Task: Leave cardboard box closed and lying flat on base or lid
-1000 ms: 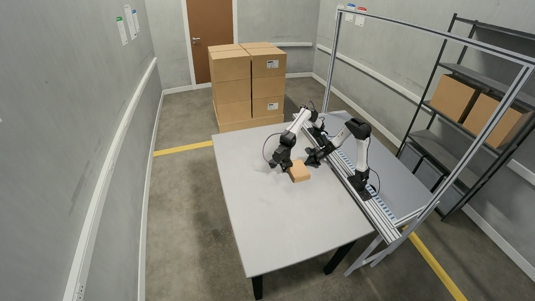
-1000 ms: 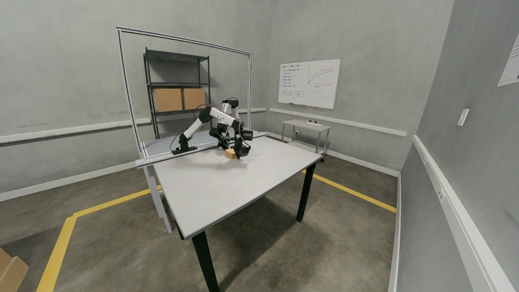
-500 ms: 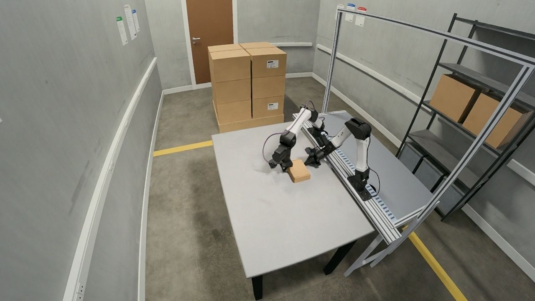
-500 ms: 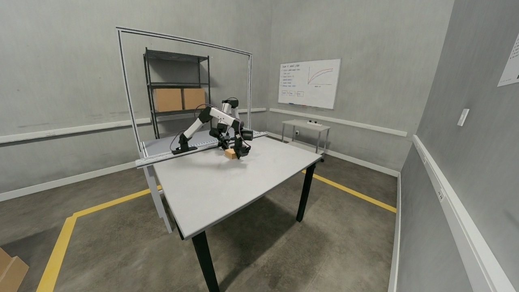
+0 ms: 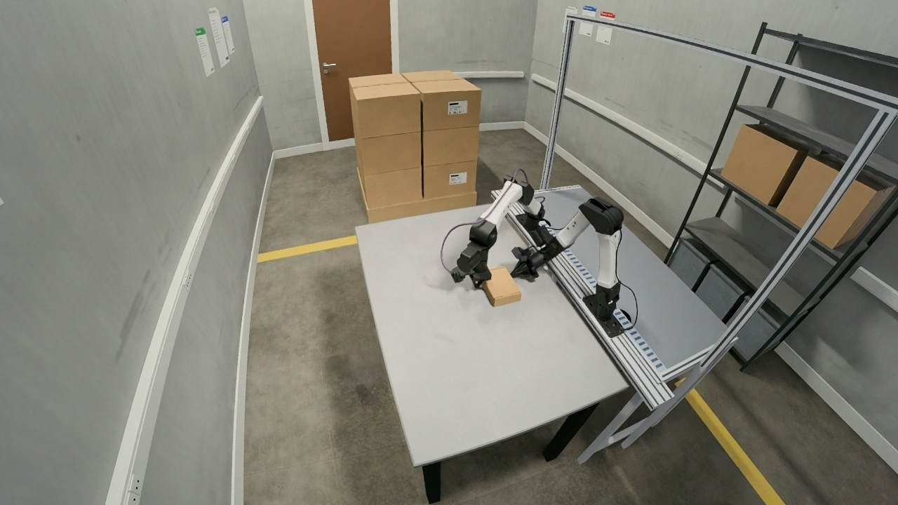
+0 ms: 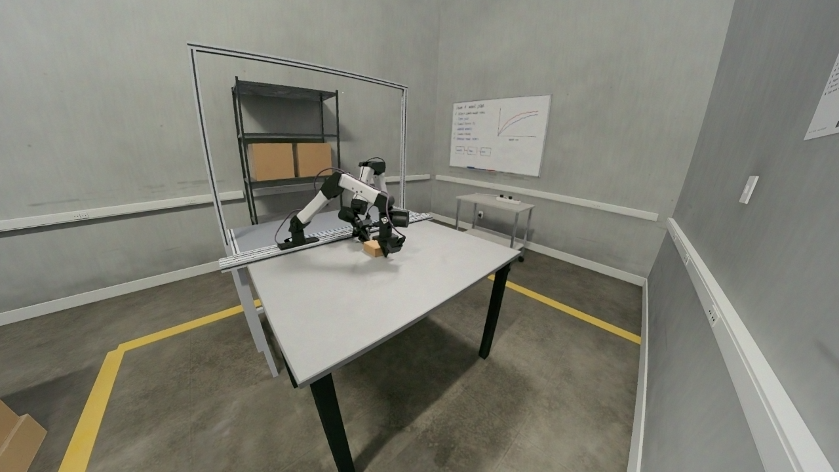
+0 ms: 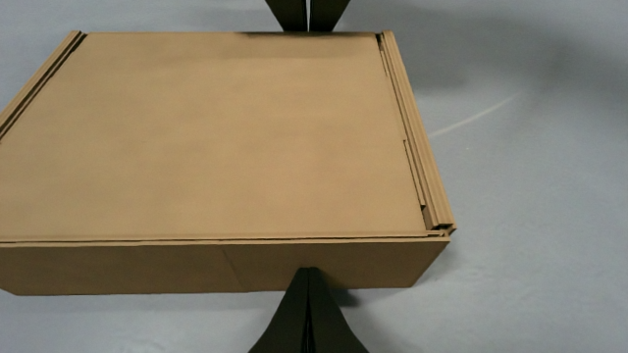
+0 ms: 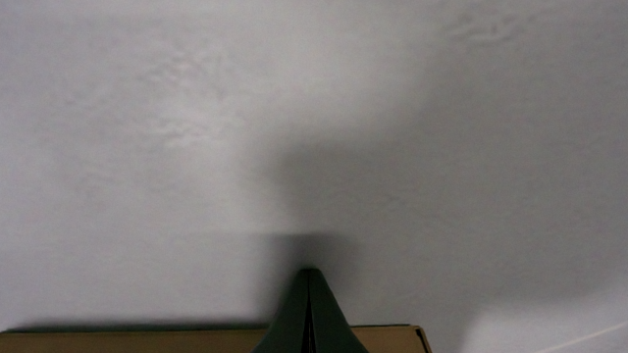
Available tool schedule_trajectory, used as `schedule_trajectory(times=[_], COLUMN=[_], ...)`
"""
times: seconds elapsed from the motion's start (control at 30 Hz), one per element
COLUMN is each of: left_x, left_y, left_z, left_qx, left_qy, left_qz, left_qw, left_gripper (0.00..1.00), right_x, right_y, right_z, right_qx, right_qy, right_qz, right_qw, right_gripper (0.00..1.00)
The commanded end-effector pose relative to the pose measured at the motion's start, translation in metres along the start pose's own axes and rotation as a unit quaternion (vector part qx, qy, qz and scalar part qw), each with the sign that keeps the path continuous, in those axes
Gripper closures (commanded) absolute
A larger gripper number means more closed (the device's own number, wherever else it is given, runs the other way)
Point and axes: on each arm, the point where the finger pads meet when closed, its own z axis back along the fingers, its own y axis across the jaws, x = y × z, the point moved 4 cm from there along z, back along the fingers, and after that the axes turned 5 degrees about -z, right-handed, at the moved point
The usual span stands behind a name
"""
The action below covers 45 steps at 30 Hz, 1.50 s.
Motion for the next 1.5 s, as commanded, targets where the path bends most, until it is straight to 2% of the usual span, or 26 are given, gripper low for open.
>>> schedule_trajectory(times=[0.0,0.2,0.43,0.47,0.57,1.47], left_x=[0.0053,0.0104,0.0055,0.0113,0.0056,0.0056], left_y=[-0.0010,-0.0018,-0.0010,-0.0020,-0.0010,-0.0010], left_z=[0.0020,0.0081,0.0027,0.0084,0.0027,0.0027], left_qx=[-0.002,-0.008,-0.002,-0.008,-0.002,-0.002], left_qy=[-0.003,-0.006,-0.003,-0.007,-0.003,-0.003], left_qz=[0.008,0.014,0.008,0.015,0.008,0.008], left_qw=[1.000,1.000,1.000,1.000,1.000,1.000], left_gripper=[0.99,0.99,0.99,0.99,0.99,0.99], right_x=[0.0046,0.0046,0.0046,0.0046,0.0049,0.0104], right_y=[-0.0003,-0.0003,-0.0003,-0.0003,-0.0002,0.0021], right_z=[0.0243,0.0243,0.0243,0.0243,0.0246,0.0325], right_qx=[0.019,0.019,0.019,0.019,0.019,0.026], right_qy=[-0.021,-0.021,-0.021,-0.021,-0.021,-0.030], right_qz=[-0.005,-0.005,-0.005,-0.005,-0.005,-0.005], right_qw=[1.000,1.000,1.000,1.000,1.000,0.999], right_gripper=[0.99,0.99,0.99,0.99,0.99,0.99])
